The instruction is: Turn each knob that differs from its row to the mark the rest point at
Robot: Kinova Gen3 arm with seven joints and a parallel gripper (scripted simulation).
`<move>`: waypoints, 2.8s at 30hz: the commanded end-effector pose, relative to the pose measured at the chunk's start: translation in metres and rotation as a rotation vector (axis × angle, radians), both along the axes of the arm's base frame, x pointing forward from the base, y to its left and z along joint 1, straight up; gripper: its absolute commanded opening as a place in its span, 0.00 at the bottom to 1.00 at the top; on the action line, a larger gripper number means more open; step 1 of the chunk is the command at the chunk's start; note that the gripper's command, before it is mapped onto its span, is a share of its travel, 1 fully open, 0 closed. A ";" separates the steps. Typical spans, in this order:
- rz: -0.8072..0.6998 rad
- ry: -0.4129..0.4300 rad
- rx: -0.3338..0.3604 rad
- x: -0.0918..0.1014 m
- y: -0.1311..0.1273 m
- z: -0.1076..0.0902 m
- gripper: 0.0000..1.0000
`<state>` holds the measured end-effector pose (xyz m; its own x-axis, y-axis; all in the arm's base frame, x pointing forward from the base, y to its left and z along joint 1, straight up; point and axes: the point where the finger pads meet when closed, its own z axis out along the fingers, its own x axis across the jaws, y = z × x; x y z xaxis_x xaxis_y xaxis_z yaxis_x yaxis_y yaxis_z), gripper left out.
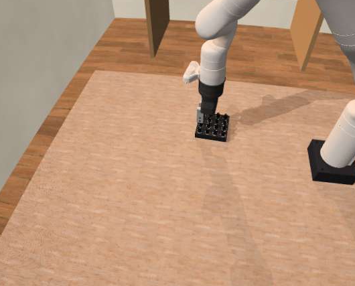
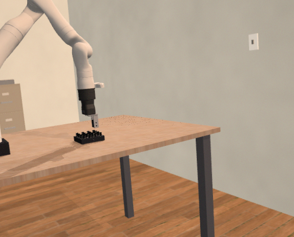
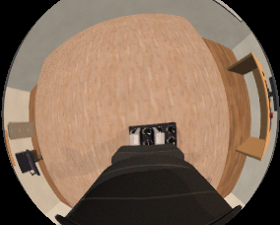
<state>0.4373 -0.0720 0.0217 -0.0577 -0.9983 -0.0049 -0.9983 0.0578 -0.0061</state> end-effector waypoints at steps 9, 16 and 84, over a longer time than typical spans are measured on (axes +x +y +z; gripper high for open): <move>-0.003 0.003 -0.001 -0.001 -0.002 -0.008 0.46; -0.003 0.003 -0.001 -0.001 -0.002 -0.009 0.46; -0.003 0.003 -0.001 -0.001 -0.001 -0.023 0.46</move>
